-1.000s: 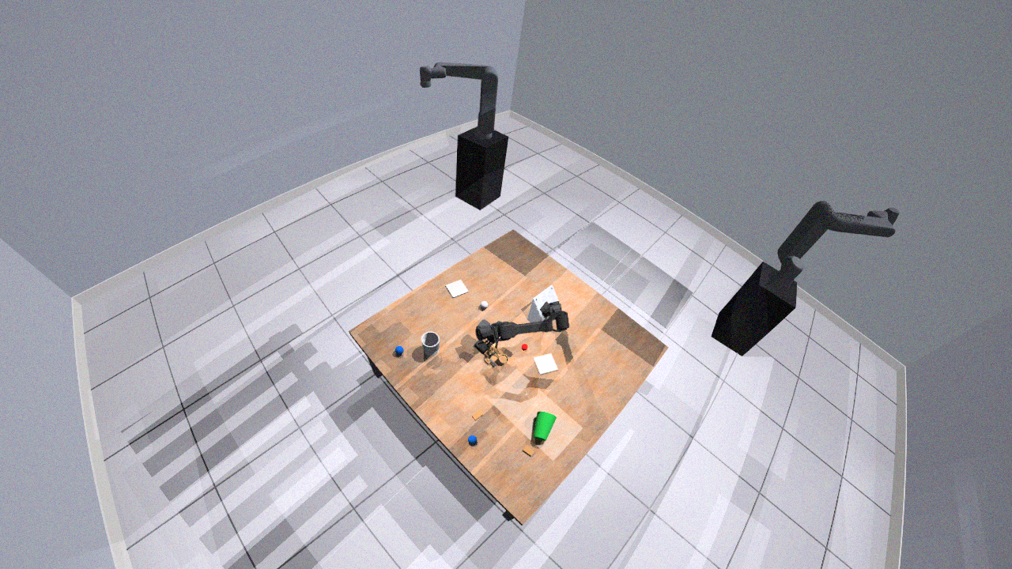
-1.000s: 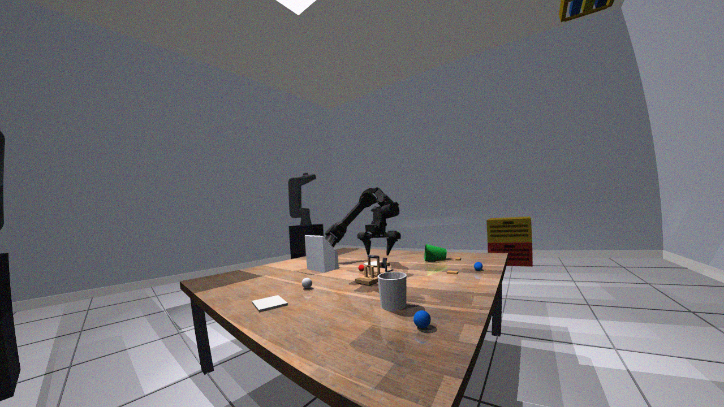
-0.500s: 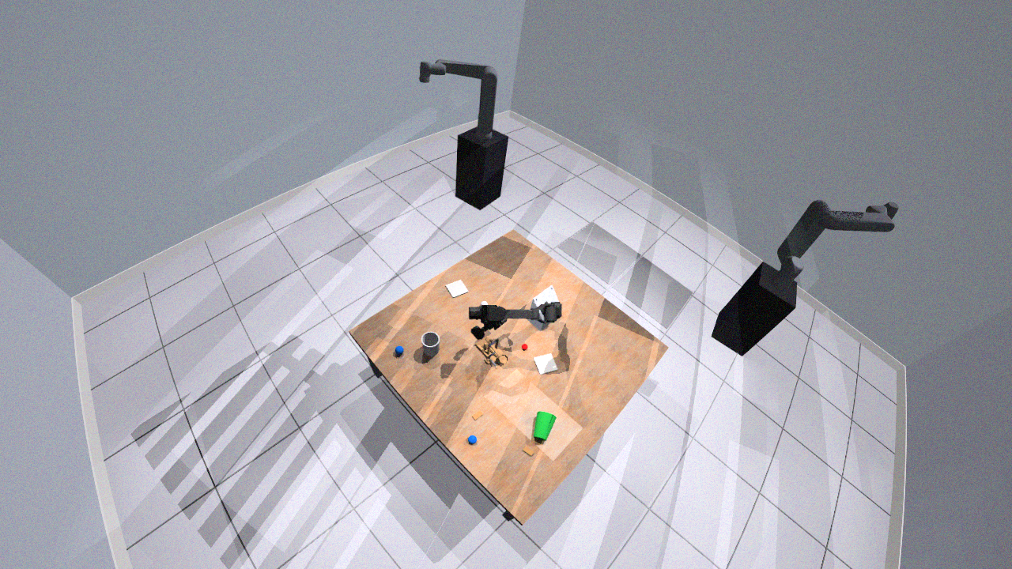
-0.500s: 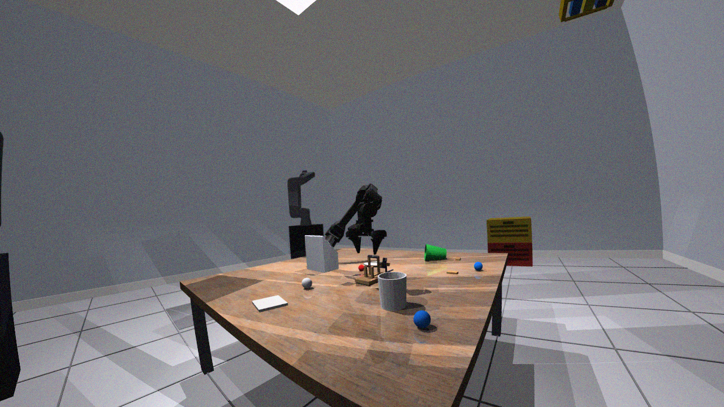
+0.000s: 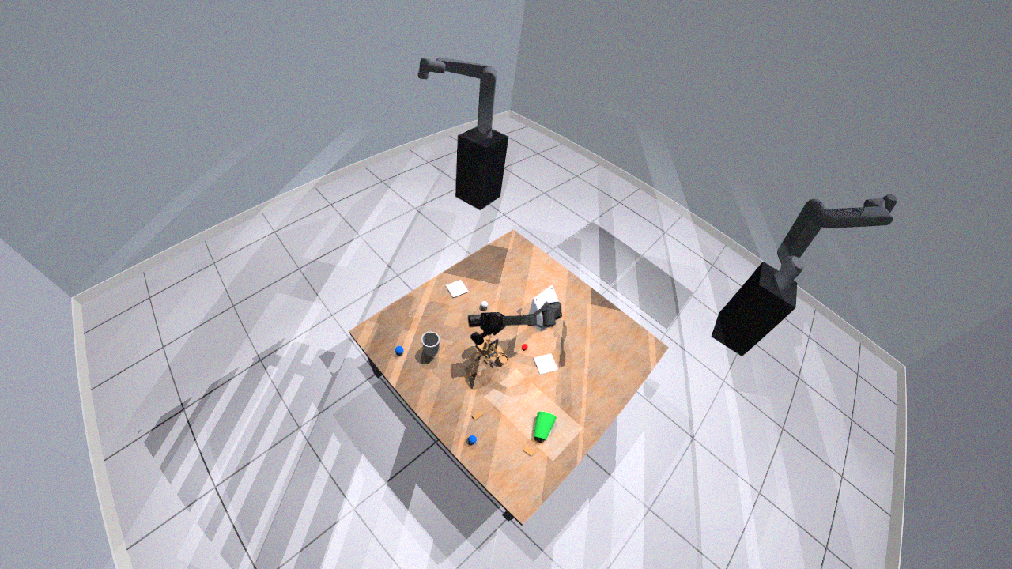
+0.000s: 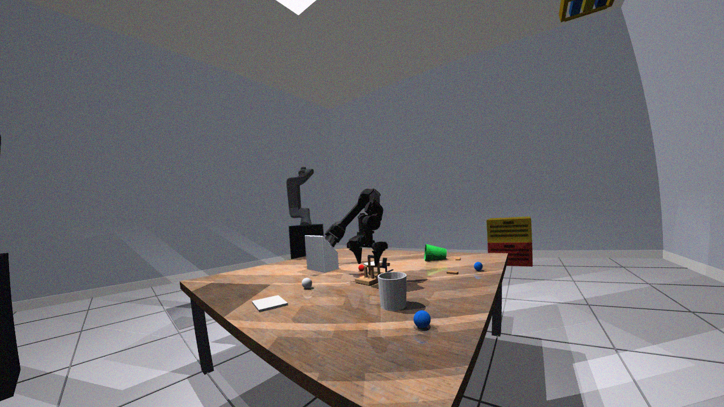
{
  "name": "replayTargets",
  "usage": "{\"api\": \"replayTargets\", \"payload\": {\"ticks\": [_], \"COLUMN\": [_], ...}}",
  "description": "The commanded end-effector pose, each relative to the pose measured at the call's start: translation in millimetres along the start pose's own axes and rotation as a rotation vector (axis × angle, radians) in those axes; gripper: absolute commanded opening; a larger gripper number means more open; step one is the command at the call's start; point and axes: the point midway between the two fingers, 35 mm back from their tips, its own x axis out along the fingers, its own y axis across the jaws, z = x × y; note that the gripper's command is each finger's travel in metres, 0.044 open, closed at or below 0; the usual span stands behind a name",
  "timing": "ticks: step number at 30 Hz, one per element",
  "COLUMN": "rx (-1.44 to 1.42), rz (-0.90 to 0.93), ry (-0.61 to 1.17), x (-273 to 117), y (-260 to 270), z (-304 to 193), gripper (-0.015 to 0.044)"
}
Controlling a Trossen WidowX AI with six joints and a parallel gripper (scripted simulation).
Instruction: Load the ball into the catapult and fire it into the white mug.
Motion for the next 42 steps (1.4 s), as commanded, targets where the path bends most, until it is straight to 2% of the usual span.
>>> {"api": "replayTargets", "payload": {"ticks": [1,25,36,42], "rx": [0.006,0.006,0.000,0.000], "rz": [0.000,0.000,-0.005,-0.005], "ry": [0.005,0.008,0.004,0.004], "x": [6.6,44.4,42.1,42.1], "y": [-0.4,-1.4,-1.3,-1.3], "z": [-0.4,-1.5,-1.6,-1.6], "gripper": [0.0440,0.0440,0.0151,0.0111]}}
